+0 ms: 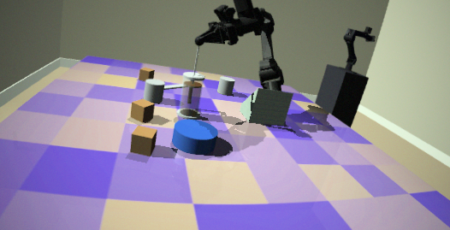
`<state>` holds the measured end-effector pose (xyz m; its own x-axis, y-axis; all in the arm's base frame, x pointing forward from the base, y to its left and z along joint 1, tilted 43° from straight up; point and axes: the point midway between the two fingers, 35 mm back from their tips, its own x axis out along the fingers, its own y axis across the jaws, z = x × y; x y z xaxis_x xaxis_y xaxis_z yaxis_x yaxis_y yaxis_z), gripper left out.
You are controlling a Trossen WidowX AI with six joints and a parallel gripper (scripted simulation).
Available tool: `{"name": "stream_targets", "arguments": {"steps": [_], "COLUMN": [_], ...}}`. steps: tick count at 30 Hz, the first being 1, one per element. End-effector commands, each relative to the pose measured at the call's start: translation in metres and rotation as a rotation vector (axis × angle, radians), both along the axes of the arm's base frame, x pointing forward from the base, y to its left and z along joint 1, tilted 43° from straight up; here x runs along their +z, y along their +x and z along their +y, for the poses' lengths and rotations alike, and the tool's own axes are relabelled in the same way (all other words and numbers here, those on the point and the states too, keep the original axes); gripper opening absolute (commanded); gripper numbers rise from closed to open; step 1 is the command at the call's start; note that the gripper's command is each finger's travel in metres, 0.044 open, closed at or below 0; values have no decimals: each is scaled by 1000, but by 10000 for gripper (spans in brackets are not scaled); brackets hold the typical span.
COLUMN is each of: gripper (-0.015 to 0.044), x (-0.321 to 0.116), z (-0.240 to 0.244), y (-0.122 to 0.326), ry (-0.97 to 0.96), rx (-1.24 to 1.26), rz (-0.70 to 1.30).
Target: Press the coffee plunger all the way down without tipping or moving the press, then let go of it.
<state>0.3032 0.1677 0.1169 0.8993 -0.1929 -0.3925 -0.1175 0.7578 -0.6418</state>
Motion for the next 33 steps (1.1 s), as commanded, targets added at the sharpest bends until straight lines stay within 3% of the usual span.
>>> {"name": "stream_targets", "arguments": {"steps": [1,33], "gripper": [124,124], "x": [-22,-61], "z": [-16,-50], "y": [-1,9], "ry": [-41,-44], "rx": [-19,-16], "rz": [43,38]}}
